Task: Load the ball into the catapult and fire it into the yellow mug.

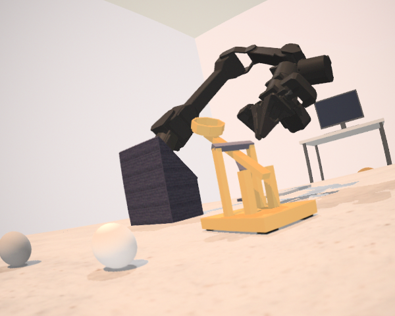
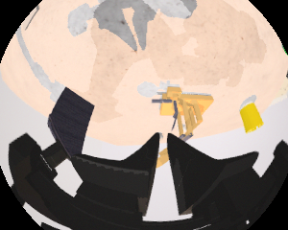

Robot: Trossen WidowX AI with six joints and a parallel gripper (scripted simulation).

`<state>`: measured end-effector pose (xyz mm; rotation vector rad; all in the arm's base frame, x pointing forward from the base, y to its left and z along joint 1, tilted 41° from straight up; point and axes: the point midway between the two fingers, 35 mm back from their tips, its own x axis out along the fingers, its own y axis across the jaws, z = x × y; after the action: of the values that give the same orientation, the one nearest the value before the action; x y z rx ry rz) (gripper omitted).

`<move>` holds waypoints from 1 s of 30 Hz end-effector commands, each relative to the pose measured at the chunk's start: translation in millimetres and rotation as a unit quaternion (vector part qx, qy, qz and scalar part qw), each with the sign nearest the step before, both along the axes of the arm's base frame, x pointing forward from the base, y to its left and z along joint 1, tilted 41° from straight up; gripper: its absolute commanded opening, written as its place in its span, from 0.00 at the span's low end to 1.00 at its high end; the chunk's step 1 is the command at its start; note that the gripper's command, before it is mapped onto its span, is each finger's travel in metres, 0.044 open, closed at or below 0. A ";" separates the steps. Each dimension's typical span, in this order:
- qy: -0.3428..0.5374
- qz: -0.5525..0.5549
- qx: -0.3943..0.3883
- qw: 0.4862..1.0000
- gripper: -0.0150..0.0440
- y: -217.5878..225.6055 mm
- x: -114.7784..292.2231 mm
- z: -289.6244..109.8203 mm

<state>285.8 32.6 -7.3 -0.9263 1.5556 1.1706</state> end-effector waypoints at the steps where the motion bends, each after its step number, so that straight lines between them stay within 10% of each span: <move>1: -0.010 -0.040 0.005 0.999 0.48 -9.5 15.5 -6.9; 13: -0.055 -0.217 0.023 0.974 1.00 -47.9 73.7 -18.2; 30: -0.097 -0.471 0.068 0.874 1.00 -110.1 146.3 -30.1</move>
<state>418.6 -64.4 -35.0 -0.1891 1.4724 0.5103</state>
